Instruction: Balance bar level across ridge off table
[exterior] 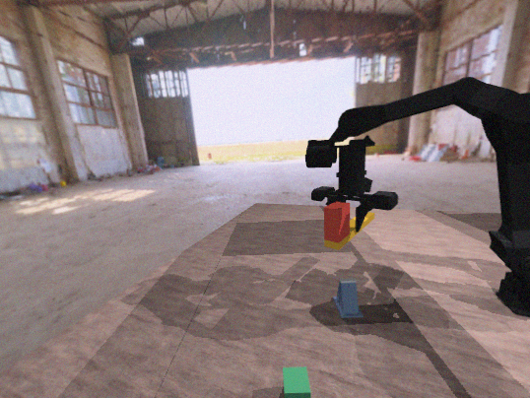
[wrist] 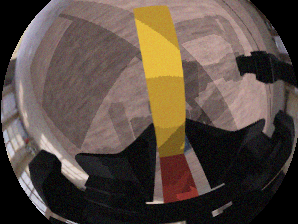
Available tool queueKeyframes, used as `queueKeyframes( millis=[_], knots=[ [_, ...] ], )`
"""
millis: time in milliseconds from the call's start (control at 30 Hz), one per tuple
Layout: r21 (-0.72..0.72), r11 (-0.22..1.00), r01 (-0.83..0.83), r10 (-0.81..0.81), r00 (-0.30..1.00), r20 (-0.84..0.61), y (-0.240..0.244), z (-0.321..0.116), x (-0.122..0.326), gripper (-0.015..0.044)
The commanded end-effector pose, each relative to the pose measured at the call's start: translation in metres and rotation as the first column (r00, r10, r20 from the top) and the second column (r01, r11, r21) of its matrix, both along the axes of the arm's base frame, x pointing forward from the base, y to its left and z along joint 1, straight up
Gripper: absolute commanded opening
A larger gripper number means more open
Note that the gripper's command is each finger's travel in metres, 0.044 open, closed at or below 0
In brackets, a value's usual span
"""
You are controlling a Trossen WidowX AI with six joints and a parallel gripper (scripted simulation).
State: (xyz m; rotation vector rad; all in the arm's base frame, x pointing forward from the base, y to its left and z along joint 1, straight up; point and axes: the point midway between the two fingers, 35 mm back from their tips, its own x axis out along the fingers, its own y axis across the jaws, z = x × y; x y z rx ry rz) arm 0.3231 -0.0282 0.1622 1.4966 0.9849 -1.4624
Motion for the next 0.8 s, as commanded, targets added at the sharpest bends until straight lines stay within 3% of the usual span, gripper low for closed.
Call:
queueKeyframes(
  millis=[0, 333, 767],
  knots=[
    [0.0, 0.995, -0.097, 0.097, 0.995, 0.005, 0.014, 0.002, 0.0, 0.0],
    [-0.005, 0.932, -0.363, 0.363, 0.932, 0.004, 0.053, 0.003, 0.0, 0.0],
    [-0.011, 0.763, -0.647, 0.647, 0.763, 0.002, 0.099, 0.004, 0.006, 0.0]
  ],
)
